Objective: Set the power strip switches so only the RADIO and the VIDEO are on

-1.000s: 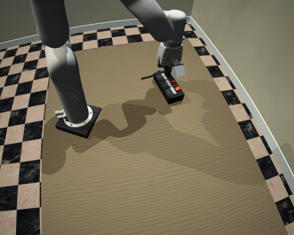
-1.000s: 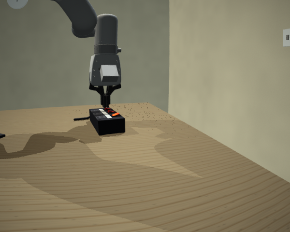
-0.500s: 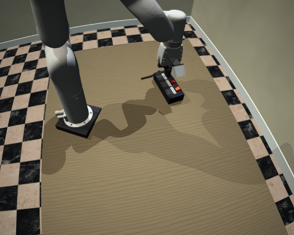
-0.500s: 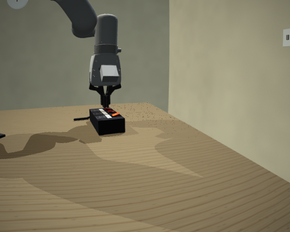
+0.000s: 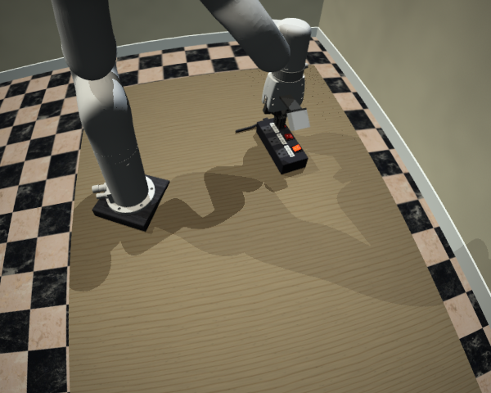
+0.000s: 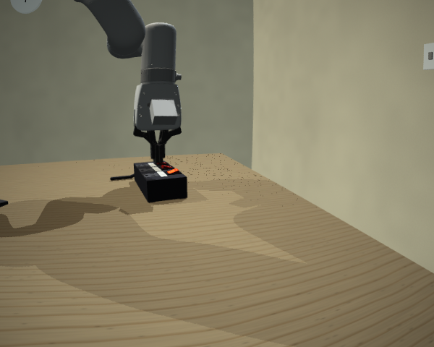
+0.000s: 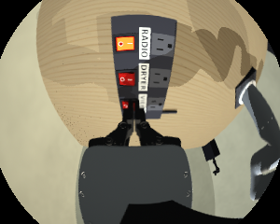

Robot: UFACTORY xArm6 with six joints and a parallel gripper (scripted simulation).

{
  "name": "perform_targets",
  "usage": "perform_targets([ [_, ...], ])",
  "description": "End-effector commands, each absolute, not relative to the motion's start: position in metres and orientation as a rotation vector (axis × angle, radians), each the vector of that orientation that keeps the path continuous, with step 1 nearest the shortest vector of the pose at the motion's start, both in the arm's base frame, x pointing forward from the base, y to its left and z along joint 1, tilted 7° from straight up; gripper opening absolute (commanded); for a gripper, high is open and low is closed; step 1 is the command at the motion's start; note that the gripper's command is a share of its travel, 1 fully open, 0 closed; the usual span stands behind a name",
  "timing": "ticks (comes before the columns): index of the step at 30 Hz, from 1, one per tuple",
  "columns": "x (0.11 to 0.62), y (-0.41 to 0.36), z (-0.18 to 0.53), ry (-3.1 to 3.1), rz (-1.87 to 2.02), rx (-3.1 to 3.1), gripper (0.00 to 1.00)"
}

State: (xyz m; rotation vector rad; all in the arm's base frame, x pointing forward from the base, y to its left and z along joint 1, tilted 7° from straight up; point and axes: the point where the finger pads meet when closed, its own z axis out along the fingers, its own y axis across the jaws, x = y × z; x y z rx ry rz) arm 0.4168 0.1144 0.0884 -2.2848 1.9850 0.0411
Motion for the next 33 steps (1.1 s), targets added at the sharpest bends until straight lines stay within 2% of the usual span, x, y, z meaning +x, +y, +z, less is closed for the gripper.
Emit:
perform_targets([
  [1, 0.4183, 0.1148, 0.0885, 1.983, 0.037, -2.282, 0.00],
  [33, 0.4184, 0.1149, 0.0869, 1.983, 0.037, -2.282, 0.00],
])
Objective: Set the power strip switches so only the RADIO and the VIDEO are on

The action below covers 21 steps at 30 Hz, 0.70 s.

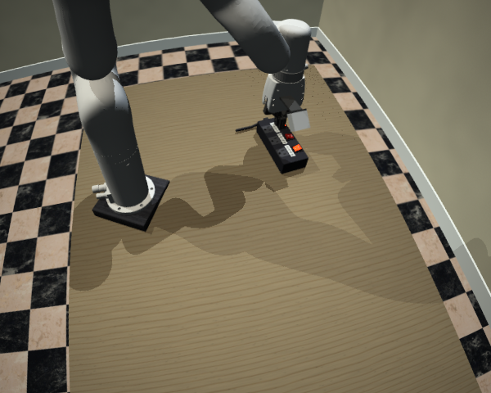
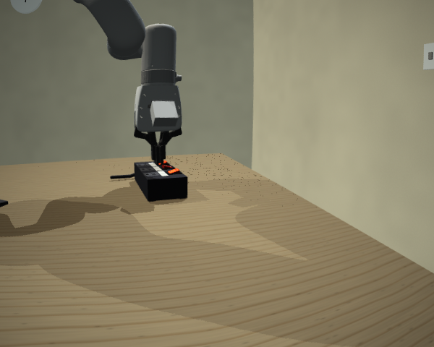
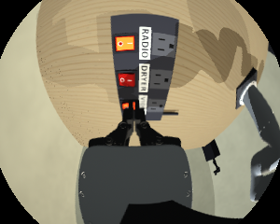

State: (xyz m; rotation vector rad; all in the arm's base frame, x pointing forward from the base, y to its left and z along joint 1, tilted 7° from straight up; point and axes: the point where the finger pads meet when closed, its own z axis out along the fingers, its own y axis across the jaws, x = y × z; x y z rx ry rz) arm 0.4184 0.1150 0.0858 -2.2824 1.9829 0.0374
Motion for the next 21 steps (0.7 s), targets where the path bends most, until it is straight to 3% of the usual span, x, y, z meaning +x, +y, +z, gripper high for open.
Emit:
perform_targets([
  [1, 0.418, 0.115, 0.088, 1.983, 0.037, -2.282, 0.00],
  [21, 0.416, 0.111, 0.124, 1.983, 0.037, -2.282, 0.00],
])
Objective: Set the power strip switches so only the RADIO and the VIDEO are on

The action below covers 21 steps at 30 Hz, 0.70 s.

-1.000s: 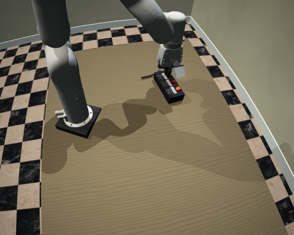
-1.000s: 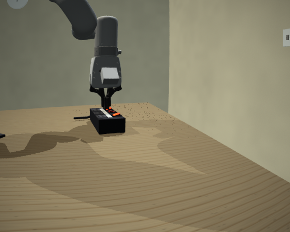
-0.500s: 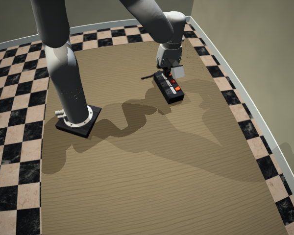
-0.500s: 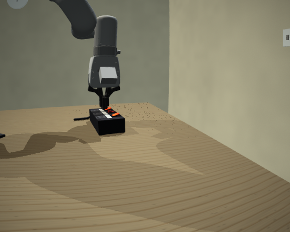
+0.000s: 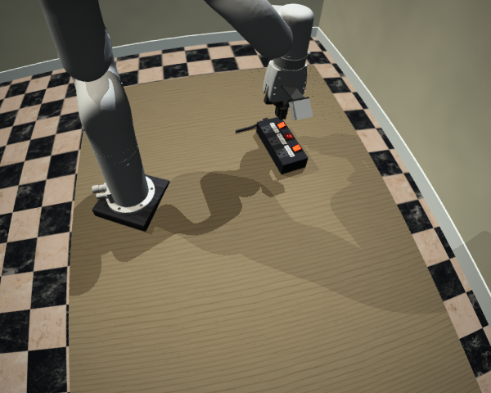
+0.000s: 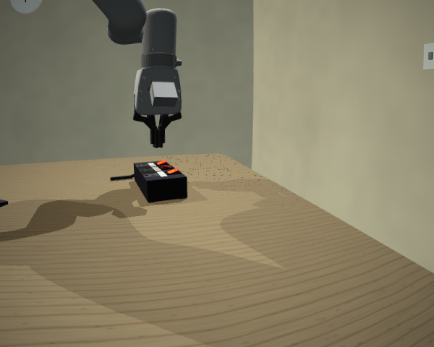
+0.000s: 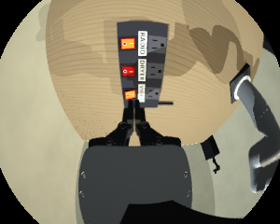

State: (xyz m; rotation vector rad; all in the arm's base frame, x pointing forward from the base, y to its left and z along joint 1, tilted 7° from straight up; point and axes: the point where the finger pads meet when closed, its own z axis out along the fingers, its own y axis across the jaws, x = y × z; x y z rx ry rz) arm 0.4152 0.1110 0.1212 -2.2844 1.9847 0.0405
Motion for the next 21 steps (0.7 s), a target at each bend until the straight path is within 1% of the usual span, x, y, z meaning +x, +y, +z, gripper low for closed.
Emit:
perform_targets([
  [1, 0.4162, 0.1110, 0.1238, 1.983, 0.037, -2.282, 0.00],
  [20, 0.4162, 0.1110, 0.1238, 1.983, 0.037, -2.282, 0.00],
  [21, 0.4162, 0.1110, 0.1238, 1.983, 0.037, -2.282, 1.00],
])
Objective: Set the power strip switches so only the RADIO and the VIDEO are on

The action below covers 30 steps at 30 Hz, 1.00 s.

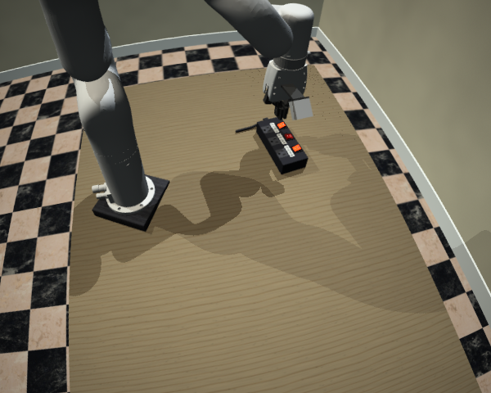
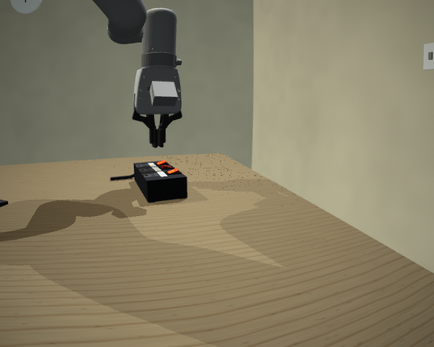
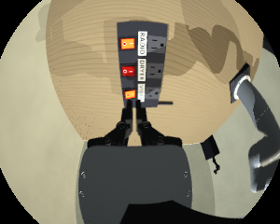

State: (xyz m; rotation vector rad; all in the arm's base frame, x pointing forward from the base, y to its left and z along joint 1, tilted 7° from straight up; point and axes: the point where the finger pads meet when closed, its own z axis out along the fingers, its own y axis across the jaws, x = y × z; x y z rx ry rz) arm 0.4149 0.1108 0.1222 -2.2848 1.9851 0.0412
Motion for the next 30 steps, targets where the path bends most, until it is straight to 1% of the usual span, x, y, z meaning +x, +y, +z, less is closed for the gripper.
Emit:
perform_targets([
  [1, 0.416, 0.111, 0.124, 1.983, 0.037, -2.282, 1.00],
  [7, 0.415, 0.110, 0.136, 1.983, 0.037, -2.282, 1.00],
  [24, 0.411, 0.102, 0.213, 1.983, 0.037, -2.282, 1.00],
  [30, 0.410, 0.101, 0.221, 1.983, 0.037, -2.282, 1.00],
])
